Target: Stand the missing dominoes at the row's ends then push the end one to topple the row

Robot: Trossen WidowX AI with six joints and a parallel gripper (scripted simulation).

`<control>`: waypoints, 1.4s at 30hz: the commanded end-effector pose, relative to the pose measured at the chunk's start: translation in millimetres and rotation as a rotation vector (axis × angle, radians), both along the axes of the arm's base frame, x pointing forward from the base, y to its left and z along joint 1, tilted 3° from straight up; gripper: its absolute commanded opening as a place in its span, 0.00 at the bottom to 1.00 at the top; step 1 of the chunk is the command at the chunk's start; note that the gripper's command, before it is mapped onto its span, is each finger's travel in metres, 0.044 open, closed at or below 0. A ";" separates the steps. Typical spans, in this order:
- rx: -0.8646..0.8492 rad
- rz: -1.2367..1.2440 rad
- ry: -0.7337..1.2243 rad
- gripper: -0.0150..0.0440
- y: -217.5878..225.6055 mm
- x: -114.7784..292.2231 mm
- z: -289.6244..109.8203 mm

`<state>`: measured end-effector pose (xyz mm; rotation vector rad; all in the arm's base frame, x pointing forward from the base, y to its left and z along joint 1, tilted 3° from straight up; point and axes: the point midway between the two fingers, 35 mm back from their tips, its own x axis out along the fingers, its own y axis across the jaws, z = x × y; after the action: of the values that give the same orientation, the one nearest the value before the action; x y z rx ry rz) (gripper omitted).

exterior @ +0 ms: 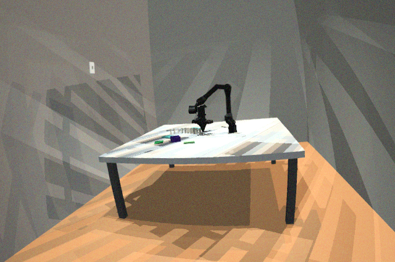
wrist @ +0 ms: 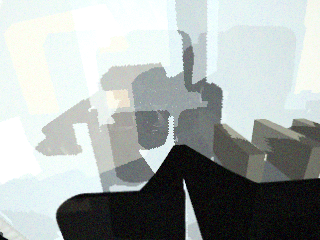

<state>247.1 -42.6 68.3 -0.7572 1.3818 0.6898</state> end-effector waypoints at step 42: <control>0.000 -0.002 0.003 0.25 -33.4 39.3 59.8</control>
<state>284.7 -75.4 125.2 -0.7519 1.3911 0.6858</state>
